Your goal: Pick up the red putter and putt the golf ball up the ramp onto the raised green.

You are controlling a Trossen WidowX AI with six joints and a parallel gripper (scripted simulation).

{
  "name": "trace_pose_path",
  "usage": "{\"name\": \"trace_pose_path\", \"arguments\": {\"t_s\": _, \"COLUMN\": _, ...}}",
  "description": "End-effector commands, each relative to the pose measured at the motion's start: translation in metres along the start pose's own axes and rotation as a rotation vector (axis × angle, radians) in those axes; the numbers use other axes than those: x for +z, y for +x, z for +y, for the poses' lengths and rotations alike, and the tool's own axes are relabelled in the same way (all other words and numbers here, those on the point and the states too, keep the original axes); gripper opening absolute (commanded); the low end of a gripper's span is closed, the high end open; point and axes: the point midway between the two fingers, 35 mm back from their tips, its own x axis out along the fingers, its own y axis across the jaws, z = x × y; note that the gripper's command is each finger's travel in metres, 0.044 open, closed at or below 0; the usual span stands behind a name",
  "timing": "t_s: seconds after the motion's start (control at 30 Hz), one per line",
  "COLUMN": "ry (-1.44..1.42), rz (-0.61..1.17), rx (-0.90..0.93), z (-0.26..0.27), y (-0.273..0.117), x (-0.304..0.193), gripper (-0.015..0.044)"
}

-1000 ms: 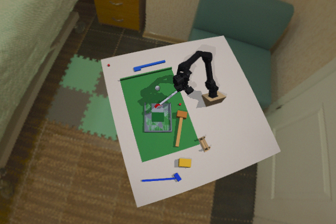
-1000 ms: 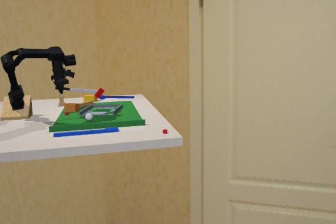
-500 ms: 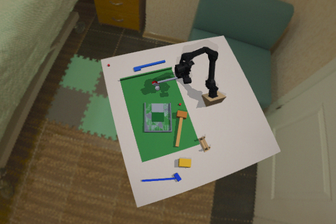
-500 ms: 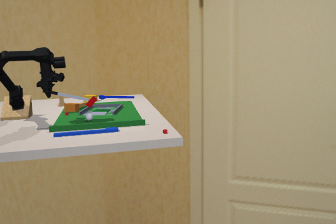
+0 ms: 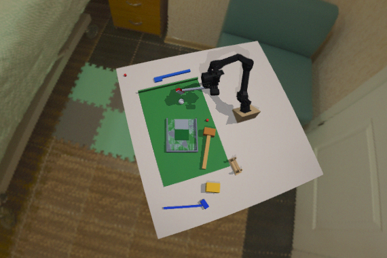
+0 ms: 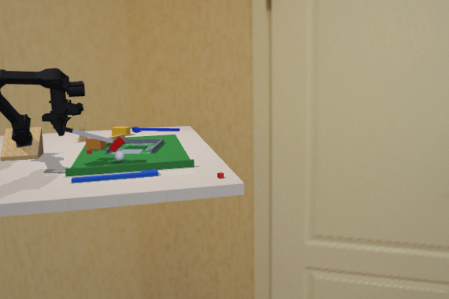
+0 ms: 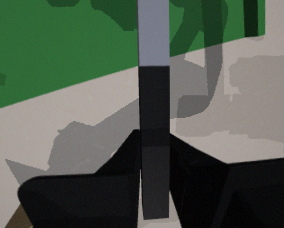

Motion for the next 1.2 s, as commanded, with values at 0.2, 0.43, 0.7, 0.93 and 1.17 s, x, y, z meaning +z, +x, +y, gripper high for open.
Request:
{"name": "trace_pose_path", "arguments": {"t_s": 0.2, "ry": 0.041, "rz": 0.0, "rx": -0.008, "z": -0.003, "y": 0.021, "x": -0.001, "gripper": 0.0}}
{"name": "trace_pose_path", "arguments": {"t_s": 0.43, "ry": 0.041, "rz": 0.0, "rx": -0.007, "z": -0.003, "y": 0.032, "x": 0.0, "gripper": 0.0}}
{"name": "trace_pose_path", "arguments": {"t_s": 0.7, "ry": 0.042, "rz": 0.0, "rx": -0.009, "z": -0.003, "y": 0.045, "x": -0.001, "gripper": 0.0}}
{"name": "trace_pose_path", "arguments": {"t_s": 0.93, "ry": 0.04, "rz": 0.012, "rx": -0.011, "z": -0.002, "y": 0.045, "x": -0.001, "gripper": 0.0}}
{"name": "trace_pose_path", "arguments": {"t_s": 1.17, "ry": 0.041, "rz": 0.011, "rx": -0.01, "z": -0.006, "y": 0.046, "x": -0.001, "gripper": 0.0}}
